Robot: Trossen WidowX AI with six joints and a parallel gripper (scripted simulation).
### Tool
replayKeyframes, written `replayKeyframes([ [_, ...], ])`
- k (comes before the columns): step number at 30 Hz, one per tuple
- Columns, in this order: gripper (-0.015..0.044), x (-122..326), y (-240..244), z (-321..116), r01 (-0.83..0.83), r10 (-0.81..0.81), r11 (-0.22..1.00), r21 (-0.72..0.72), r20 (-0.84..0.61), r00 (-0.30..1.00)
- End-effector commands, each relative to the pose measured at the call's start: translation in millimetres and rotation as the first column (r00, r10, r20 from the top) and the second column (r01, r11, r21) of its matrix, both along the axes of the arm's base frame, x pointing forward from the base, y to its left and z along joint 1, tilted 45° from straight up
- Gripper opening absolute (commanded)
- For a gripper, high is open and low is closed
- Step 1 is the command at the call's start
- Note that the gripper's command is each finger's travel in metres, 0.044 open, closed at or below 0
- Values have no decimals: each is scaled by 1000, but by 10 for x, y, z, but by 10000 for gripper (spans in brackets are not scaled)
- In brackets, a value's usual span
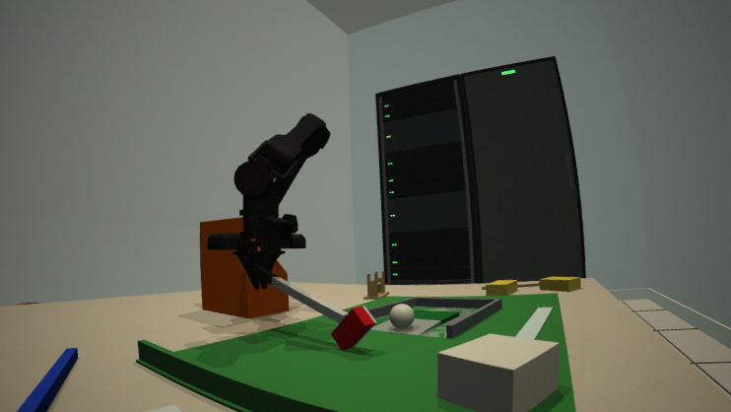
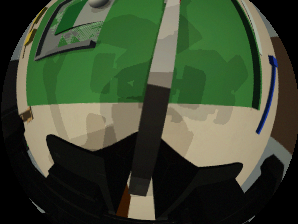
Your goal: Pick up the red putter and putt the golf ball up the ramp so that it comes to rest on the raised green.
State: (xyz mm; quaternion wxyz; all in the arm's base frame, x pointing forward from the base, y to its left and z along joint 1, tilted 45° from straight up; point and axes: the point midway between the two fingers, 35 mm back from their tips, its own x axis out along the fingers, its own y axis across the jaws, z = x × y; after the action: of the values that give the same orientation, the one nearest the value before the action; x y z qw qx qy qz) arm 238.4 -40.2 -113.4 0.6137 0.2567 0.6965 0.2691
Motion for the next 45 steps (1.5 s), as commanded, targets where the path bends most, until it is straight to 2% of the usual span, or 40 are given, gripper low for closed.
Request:
replayKeyframes([
  [1, 0, 57, -136, 163, 7, -7, 1000, -10, 16, 1000],
  [7, 0, 80, -383, 432, 6, -6, 1000, -10, 15, 1000],
  [45, 0, 72, -325, 359, 12, -12, 1000, -6, 8, 1000],
])
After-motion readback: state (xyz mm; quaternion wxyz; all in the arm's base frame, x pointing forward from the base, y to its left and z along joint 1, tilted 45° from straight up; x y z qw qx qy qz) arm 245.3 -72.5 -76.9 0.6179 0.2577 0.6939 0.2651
